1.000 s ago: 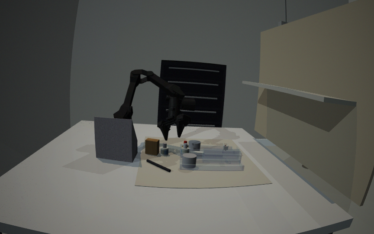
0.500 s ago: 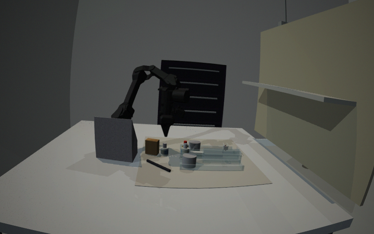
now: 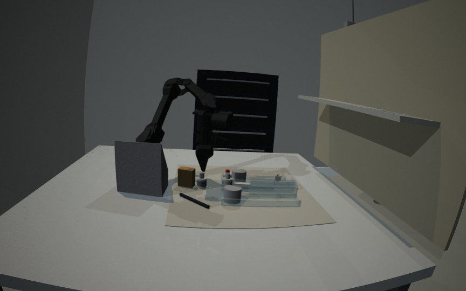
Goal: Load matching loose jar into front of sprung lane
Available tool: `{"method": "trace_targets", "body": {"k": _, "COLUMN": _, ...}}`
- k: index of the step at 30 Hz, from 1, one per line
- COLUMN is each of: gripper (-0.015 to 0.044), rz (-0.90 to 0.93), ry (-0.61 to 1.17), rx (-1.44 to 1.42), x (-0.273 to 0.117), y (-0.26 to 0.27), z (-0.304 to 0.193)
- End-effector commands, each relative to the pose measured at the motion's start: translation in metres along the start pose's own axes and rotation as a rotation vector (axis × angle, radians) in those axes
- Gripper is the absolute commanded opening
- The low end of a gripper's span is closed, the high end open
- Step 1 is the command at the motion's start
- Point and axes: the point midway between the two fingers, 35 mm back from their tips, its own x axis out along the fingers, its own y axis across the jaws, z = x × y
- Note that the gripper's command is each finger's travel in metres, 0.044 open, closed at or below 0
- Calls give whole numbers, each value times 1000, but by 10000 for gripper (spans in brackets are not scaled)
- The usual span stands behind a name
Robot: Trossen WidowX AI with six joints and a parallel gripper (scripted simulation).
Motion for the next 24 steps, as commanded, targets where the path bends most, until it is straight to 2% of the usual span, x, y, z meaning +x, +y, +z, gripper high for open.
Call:
{"method": "trace_targets", "body": {"k": 1, "gripper": 440, "rz": 11, "ry": 7, "rx": 13, "x": 10, "y": 1, "z": -3}}
{"method": "trace_targets", "body": {"k": 24, "gripper": 440, "rz": 12, "ry": 6, "rx": 13, "x": 47, "y": 3, "z": -3}}
